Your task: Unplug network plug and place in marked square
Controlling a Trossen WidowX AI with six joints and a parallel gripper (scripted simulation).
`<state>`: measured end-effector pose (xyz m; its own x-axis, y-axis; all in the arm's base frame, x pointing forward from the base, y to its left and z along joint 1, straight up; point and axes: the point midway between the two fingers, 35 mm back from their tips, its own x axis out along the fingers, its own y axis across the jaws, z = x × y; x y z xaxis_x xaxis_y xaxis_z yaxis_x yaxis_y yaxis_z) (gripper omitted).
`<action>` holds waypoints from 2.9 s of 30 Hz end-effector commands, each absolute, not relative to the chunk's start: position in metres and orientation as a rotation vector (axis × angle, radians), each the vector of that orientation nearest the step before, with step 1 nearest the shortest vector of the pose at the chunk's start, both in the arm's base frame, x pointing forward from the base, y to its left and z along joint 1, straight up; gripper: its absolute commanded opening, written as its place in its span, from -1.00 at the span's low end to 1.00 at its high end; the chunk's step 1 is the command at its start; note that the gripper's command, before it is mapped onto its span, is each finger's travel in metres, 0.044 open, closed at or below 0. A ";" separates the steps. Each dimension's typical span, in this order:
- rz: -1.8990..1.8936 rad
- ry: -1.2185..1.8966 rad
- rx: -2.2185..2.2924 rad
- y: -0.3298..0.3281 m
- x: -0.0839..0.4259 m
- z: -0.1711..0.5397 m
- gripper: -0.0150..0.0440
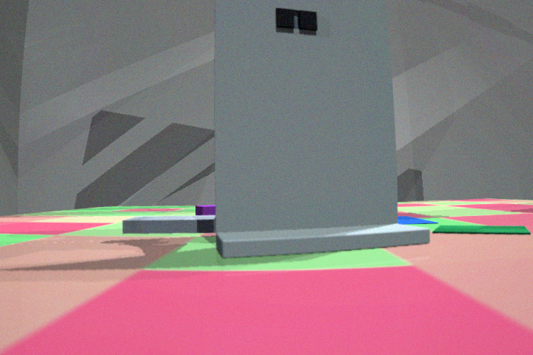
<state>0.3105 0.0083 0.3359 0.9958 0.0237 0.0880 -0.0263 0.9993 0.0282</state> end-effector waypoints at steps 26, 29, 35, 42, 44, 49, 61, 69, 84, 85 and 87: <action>0.205 0.000 0.620 -0.053 0.343 0.257 0.04; 0.224 0.019 0.694 -0.061 0.341 0.246 0.04; 0.258 0.063 0.841 -0.077 0.333 0.225 0.04; 0.293 0.122 1.015 -0.093 0.317 0.201 0.04; 0.301 0.141 1.065 -0.097 0.312 0.194 0.04; 0.320 0.189 1.190 -0.105 0.296 0.178 0.04; 0.350 0.321 1.490 -0.115 0.251 0.143 0.04; 0.352 0.339 1.526 -0.115 0.245 0.139 0.04; 0.356 0.334 1.526 -0.105 0.301 0.141 0.04; 0.356 0.334 1.525 -0.104 0.304 0.141 0.04; 0.356 0.334 1.525 -0.104 0.304 0.141 0.04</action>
